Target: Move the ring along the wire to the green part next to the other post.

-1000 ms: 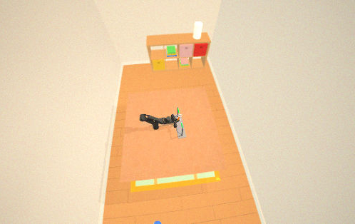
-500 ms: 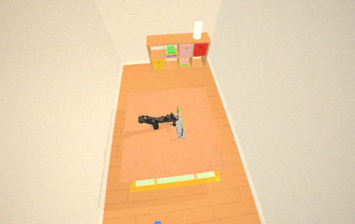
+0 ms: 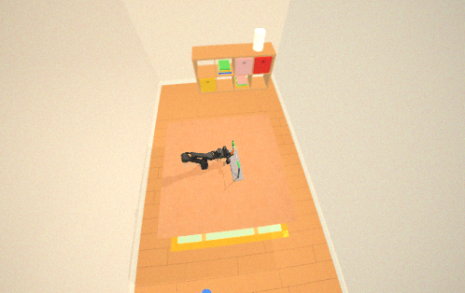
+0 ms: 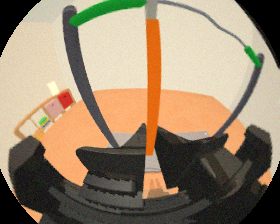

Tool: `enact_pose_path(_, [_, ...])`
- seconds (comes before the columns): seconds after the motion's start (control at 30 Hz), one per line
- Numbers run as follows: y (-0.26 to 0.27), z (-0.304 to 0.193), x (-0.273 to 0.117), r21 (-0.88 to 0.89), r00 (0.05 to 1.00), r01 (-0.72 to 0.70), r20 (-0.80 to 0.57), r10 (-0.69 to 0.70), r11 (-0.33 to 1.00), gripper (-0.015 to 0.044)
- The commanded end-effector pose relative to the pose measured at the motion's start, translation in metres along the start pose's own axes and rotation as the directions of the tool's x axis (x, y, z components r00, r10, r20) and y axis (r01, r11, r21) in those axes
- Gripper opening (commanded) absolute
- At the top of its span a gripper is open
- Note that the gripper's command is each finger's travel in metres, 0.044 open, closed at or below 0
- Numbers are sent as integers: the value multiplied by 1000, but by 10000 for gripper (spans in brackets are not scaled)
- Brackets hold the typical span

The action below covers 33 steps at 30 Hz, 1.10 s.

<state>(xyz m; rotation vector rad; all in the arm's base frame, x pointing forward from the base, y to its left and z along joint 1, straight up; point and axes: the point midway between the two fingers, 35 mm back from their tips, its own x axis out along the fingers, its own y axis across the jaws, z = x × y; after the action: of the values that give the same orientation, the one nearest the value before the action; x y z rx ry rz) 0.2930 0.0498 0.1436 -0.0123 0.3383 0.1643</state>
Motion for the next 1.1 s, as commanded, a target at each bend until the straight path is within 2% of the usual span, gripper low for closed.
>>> enact_pose_path(0.0, [4, 0, 0, 4, 1000, -2, 4, 2, 1000, -150])
enact_pose_path(1.07, [24, -14, 8, 5, 1000, -23, 13, 23, 1000, -150])
